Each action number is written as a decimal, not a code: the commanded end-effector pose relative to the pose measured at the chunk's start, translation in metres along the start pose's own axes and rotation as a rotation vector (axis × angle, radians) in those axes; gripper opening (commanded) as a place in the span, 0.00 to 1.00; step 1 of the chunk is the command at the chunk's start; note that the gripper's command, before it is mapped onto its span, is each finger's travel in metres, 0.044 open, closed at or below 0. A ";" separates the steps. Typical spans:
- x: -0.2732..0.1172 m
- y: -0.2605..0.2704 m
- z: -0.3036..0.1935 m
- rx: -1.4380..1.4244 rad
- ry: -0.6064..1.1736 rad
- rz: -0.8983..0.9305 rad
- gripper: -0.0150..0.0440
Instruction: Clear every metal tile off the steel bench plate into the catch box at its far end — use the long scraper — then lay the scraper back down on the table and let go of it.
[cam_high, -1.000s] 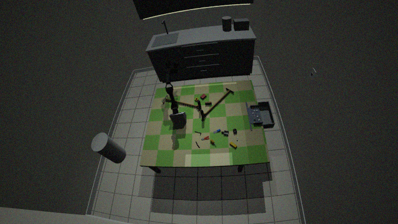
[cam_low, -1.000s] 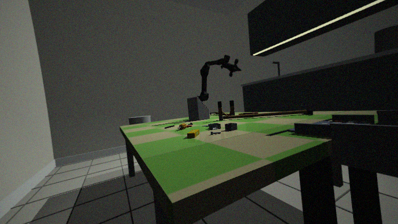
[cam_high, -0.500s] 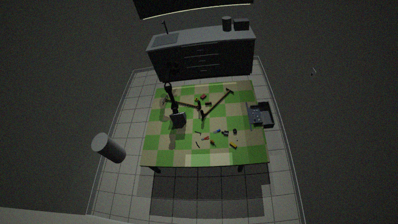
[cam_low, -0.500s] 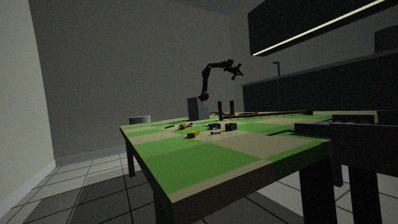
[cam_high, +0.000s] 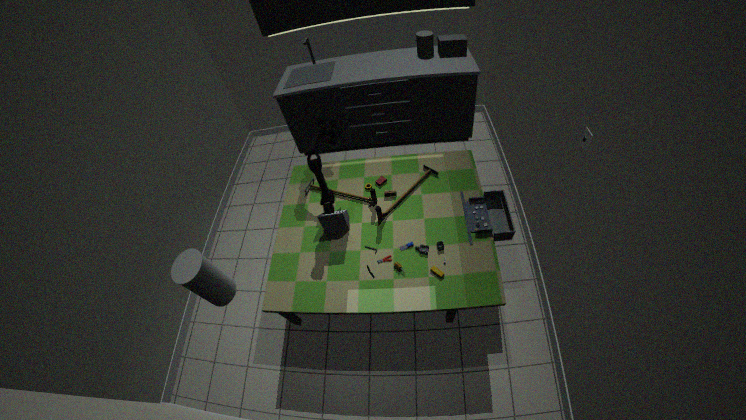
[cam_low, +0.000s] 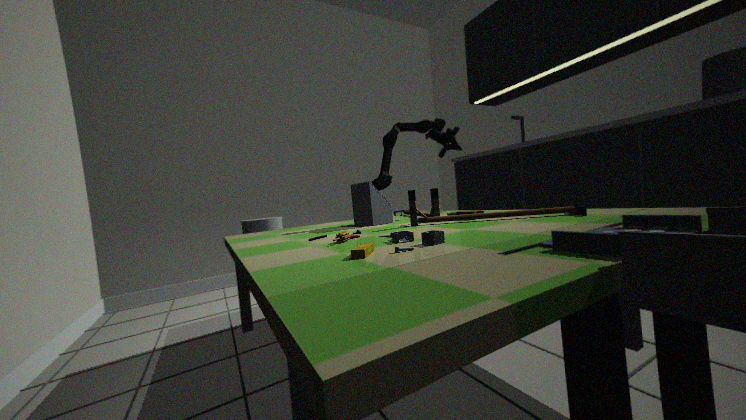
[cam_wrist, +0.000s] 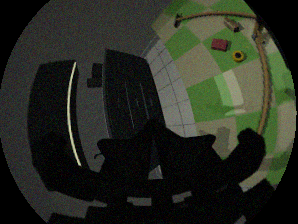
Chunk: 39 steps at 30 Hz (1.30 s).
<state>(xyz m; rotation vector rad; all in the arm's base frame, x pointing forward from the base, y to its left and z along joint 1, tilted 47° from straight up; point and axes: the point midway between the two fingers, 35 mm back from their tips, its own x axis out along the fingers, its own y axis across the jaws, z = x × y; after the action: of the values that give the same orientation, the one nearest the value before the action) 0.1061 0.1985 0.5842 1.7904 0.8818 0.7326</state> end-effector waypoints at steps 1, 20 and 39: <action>0.017 -0.010 0.002 -0.070 -0.013 -0.043 0.25; 0.077 -0.048 0.034 -0.388 -0.064 -0.225 0.25; 0.125 -0.085 0.089 -0.633 -0.064 -0.426 0.25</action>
<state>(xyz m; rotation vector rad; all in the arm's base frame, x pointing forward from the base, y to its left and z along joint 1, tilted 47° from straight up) 0.2156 0.2741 0.4957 1.0654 0.8147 0.5937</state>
